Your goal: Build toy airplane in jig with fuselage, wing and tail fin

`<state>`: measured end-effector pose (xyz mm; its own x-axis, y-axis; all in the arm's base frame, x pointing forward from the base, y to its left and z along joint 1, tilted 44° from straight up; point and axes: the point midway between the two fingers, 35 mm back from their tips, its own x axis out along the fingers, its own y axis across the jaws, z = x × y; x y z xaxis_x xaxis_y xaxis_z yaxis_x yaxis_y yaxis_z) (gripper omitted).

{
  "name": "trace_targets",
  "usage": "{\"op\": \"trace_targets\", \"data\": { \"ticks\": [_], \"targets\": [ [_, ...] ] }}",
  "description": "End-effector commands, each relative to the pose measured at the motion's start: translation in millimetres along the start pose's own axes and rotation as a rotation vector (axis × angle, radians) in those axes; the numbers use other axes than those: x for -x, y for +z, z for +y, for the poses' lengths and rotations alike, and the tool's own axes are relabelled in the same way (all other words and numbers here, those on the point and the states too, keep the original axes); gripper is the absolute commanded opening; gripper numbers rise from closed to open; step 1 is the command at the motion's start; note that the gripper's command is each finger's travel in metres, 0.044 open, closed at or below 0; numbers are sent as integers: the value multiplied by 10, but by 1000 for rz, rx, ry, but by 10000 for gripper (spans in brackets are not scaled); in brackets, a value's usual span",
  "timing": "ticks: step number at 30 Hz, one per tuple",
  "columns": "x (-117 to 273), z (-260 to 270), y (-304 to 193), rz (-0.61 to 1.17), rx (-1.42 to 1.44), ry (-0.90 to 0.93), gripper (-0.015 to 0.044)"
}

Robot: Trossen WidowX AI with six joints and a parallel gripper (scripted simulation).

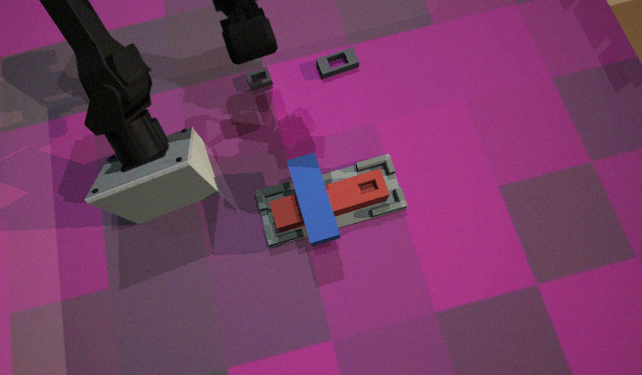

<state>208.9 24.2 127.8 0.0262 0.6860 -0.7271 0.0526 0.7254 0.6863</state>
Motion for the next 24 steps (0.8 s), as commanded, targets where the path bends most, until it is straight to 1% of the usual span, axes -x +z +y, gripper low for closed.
{"op": "trace_targets", "data": {
  "ticks": [1,4,8,24],
  "targets": [
    [135,11,-9,-2,9,1,0],
    [222,23,-30,-2,11,7,0],
    [243,13,-22,-2,12,8,0],
    [265,-339,248,-3,-11,-19,0]
  ]
}}
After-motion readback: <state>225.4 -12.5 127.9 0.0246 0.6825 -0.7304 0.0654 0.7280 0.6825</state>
